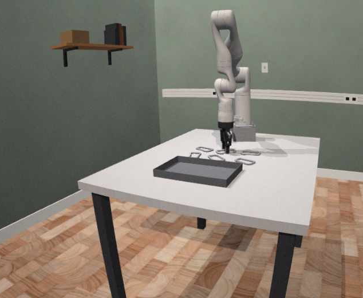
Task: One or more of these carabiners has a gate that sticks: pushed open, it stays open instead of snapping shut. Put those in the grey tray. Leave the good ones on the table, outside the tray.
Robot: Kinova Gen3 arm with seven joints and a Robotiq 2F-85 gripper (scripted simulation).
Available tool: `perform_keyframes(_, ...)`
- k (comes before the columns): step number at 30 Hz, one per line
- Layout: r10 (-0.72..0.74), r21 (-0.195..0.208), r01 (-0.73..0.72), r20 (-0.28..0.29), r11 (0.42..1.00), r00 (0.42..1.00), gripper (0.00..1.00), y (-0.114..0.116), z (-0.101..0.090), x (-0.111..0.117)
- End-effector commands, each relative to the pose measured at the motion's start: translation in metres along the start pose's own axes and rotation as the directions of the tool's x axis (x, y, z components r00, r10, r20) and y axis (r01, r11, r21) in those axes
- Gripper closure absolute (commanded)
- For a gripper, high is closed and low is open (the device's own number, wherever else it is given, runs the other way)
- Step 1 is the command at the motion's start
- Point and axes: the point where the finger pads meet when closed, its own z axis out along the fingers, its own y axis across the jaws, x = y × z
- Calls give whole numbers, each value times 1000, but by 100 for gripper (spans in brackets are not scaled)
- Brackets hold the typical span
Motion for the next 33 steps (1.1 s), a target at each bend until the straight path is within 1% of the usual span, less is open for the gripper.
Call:
perform_keyframes(1, 0, -1, 0, 0, 1000, 1000, 39, 0, 0, 0)
perform_keyframes(4, 0, -1, 0, 0, 1000, 1000, 39, 0, 0, 0)
perform_keyframes(5, 0, -1, 0, 0, 1000, 1000, 41, 0, 0, 0)
perform_keyframes(33, 0, -1, 0, 1, 1000, 1000, 41, 0, -1, 0)
